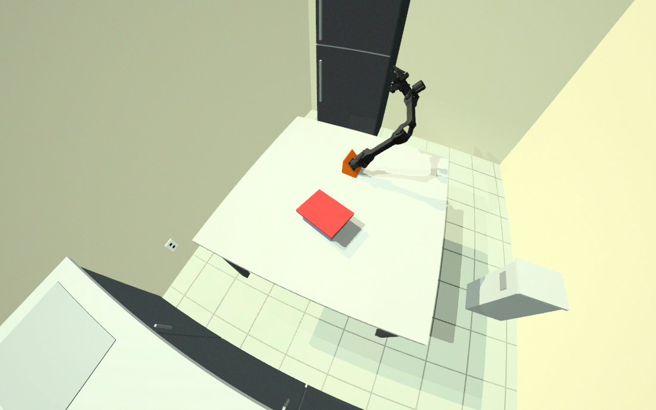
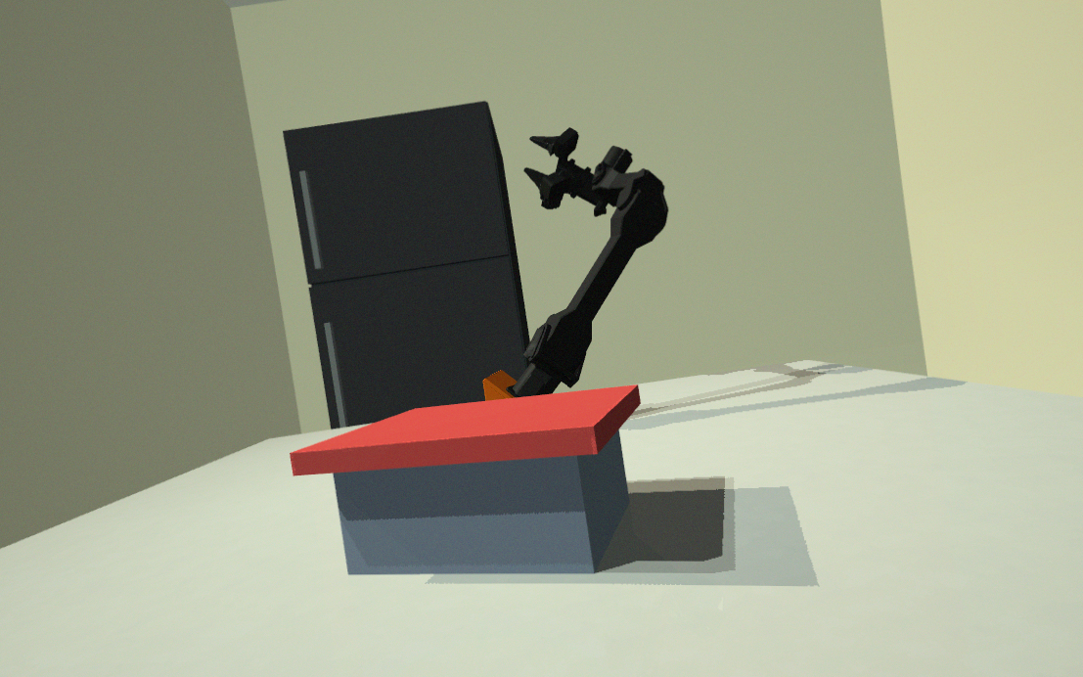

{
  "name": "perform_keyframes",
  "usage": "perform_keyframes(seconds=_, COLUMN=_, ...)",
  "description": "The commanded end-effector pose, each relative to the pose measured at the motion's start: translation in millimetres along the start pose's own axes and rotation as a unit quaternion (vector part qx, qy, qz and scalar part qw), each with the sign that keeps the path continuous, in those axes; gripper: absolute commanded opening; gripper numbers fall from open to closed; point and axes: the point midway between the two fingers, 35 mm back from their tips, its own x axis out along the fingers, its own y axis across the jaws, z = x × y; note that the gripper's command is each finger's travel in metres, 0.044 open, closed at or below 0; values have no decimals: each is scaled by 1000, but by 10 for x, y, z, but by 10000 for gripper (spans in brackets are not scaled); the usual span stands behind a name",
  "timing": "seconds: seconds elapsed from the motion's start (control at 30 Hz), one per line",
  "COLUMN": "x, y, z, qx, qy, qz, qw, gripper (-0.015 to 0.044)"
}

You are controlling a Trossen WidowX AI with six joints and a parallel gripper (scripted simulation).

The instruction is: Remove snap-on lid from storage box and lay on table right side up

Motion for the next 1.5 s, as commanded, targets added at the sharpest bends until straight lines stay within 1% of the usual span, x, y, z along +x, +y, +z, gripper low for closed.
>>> perform_keyframes(seconds=0.0, x=19, y=-17, z=18, qx=7, qy=-2, qz=-2, qw=1000, gripper=374)
perform_keyframes(seconds=0.07, x=167, y=-152, z=167, qx=64, qy=-21, qz=-15, qw=998, gripper=321)
perform_keyframes(seconds=0.17, x=456, y=-469, z=522, qx=189, qy=-70, qz=-35, qw=979, gripper=242)
perform_keyframes(seconds=0.2, x=539, y=-578, z=646, qx=229, qy=-87, qz=-38, qw=969, gripper=235)
perform_keyframes(seconds=0.3, x=718, y=-864, z=974, qx=330, qy=-134, qz=-41, qw=934, gripper=235)
perform_keyframes(seconds=0.37, x=759, y=-939, z=1061, qx=355, qy=-146, qz=-41, qw=923, gripper=235)
perform_keyframes(seconds=0.5, x=931, y=-1370, z=1574, qx=488, qy=-217, qz=-22, qw=845, gripper=235)
perform_keyframes(seconds=0.63, x=989, y=-1682, z=1958, qx=573, qy=-266, qz=6, qw=775, gripper=235)
perform_keyframes(seconds=0.7, x=995, y=-1760, z=2056, qx=592, qy=-278, qz=14, qw=756, gripper=235)
perform_keyframes(seconds=0.8, x=981, y=-2063, z=2445, qx=662, qy=-321, qz=57, qw=675, gripper=235)
perform_keyframes(seconds=0.97, x=885, y=-2426, z=2934, qx=730, qy=-365, qz=125, qw=564, gripper=235)
perform_keyframes(seconds=1.0, x=878, y=-2443, z=2957, qx=733, qy=-366, qz=128, qw=559, gripper=235)
perform_keyframes(seconds=1.03, x=856, y=-2494, z=3029, qx=741, qy=-371, qz=140, qw=542, gripper=235)
perform_keyframes(seconds=1.13, x=709, y=-2751, z=3401, qx=776, qy=-392, qz=204, qw=451, gripper=235)
perform_keyframes(seconds=1.3, x=456, y=-3037, z=3851, qx=800, qy=-401, qz=294, qw=336, gripper=235)
perform_keyframes(seconds=1.33, x=442, y=-3050, z=3873, qx=801, qy=-401, qz=299, qw=330, gripper=235)
perform_keyframes(seconds=1.37, x=397, y=-3089, z=3938, qx=802, qy=-401, qz=313, qw=313, gripper=235)
perform_keyframes(seconds=1.47, x=139, y=-3273, z=4270, qx=804, qy=-391, qz=388, qw=225, gripper=235)
